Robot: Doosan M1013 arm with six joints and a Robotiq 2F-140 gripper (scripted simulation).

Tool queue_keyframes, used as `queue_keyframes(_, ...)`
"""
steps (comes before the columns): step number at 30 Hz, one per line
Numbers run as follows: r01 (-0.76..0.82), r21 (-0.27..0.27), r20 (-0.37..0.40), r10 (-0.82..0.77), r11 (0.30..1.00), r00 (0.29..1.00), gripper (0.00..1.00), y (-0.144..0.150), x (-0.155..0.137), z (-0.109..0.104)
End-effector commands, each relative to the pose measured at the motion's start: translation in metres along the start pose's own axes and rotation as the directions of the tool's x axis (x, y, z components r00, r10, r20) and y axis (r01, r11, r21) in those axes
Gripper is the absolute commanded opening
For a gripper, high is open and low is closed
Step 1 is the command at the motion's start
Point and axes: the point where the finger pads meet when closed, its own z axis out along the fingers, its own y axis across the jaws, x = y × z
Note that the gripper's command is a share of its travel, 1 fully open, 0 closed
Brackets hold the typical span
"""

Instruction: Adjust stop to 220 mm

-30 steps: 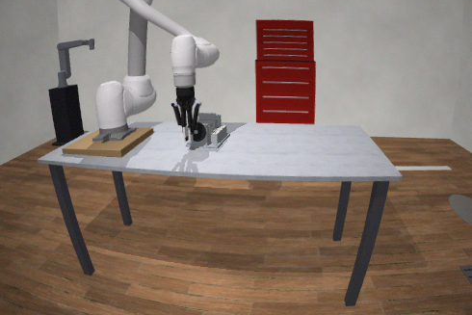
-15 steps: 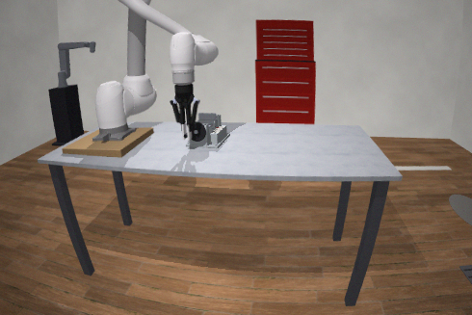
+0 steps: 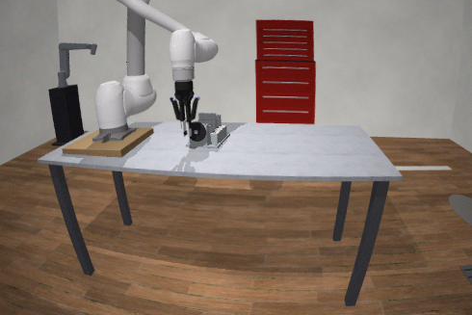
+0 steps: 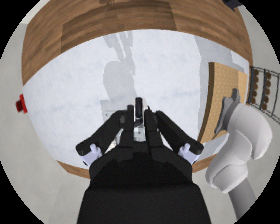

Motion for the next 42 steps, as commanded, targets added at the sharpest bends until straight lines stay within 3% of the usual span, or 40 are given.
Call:
queue_keyframes(1,0.000,0.001,0.000,0.000,1.000,1.000,0.04,-0.001,0.000,-0.004)
queue_keyframes(42,0.000,0.001,0.000,0.000,1.000,1.000,0.04,-0.011,0.000,-0.018)
